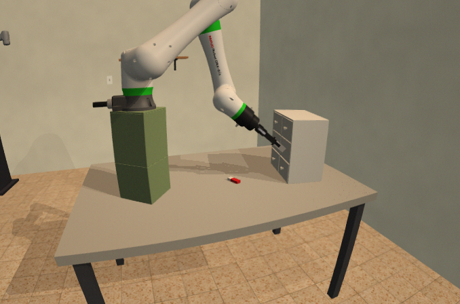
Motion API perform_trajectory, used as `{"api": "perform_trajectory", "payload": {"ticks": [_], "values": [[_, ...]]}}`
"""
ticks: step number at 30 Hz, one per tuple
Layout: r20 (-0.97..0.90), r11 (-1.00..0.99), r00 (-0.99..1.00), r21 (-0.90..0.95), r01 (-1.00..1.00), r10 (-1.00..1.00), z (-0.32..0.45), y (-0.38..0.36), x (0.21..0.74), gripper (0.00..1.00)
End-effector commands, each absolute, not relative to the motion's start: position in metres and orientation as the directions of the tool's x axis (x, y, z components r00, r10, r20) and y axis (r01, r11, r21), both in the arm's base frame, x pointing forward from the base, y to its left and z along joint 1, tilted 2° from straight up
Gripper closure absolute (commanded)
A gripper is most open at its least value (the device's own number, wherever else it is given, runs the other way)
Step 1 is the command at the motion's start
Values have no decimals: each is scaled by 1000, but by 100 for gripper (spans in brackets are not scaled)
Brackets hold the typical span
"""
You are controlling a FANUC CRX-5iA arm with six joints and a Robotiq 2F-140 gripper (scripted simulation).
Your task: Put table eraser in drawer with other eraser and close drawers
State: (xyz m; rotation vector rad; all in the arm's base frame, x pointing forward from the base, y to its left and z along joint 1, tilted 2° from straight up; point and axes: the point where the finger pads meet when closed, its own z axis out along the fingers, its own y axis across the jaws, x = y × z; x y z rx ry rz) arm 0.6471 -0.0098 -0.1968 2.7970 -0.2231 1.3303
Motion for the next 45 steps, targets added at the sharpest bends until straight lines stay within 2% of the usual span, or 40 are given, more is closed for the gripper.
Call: {"api": "perform_trajectory", "payload": {"ticks": [1,45], "values": [[774,-989,623,-29,-145,-114,-197,-10,646,92],[774,-989,623,-29,-145,-114,-197,-3,603,92]]}}
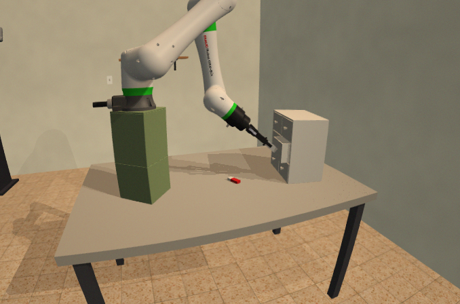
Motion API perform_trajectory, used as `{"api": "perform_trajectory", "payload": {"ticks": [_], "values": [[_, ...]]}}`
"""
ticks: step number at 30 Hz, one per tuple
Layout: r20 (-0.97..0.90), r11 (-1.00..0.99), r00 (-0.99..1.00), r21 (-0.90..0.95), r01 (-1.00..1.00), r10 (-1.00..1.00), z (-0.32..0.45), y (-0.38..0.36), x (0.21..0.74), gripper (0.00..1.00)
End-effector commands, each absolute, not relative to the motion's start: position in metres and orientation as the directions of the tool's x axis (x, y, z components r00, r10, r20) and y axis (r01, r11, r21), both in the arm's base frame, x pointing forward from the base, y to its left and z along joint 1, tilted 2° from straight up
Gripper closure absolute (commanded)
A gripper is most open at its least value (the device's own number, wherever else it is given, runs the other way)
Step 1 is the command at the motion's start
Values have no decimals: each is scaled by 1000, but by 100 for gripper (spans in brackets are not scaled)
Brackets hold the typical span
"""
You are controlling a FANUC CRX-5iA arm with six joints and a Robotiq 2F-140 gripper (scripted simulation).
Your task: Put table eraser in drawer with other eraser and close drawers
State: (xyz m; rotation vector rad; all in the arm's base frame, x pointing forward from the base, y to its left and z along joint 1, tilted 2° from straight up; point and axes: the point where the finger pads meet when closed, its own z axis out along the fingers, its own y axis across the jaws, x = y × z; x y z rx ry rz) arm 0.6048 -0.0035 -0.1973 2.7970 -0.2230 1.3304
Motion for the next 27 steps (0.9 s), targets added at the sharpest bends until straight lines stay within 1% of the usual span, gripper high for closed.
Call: {"api": "perform_trajectory", "payload": {"ticks": [1,27], "values": [[774,-989,623,-29,-145,-114,-197,-3,603,92],[774,-989,623,-29,-145,-114,-198,0,580,92]]}}
